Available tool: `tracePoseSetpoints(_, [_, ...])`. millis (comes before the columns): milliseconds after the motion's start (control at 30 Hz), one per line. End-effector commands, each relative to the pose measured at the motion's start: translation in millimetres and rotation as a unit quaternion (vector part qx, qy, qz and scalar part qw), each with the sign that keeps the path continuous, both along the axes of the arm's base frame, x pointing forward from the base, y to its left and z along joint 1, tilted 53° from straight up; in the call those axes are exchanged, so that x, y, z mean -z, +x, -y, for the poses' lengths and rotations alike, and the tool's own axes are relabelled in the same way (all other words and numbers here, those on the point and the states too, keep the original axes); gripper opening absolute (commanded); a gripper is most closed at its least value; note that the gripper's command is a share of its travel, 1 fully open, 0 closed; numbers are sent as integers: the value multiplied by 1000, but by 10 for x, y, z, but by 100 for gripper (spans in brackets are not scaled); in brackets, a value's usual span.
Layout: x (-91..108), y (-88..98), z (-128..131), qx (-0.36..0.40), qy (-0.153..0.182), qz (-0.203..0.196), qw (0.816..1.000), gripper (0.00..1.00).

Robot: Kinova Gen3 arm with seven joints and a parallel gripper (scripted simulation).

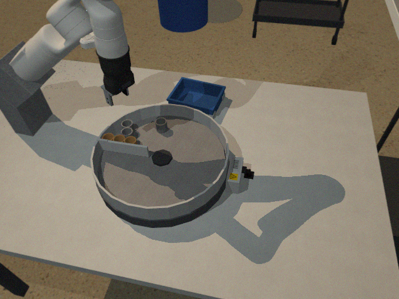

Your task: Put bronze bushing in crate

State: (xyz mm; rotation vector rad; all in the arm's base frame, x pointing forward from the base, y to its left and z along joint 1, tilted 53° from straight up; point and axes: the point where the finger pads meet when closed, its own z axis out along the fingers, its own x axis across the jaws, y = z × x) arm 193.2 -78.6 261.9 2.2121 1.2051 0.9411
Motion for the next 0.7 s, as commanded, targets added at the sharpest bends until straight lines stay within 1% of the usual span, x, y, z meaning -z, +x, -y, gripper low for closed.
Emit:
tracePoseSetpoints(0, [14,-11,26,23,-16,39,999,100])
tracePoseSetpoints(100, [14,-11,26,23,-16,39,999,100])
tracePoseSetpoints(133, [0,-3,7,2,0,0,1000,100])
tracePoseSetpoints(667, [0,-3,7,2,0,0,1000,100])
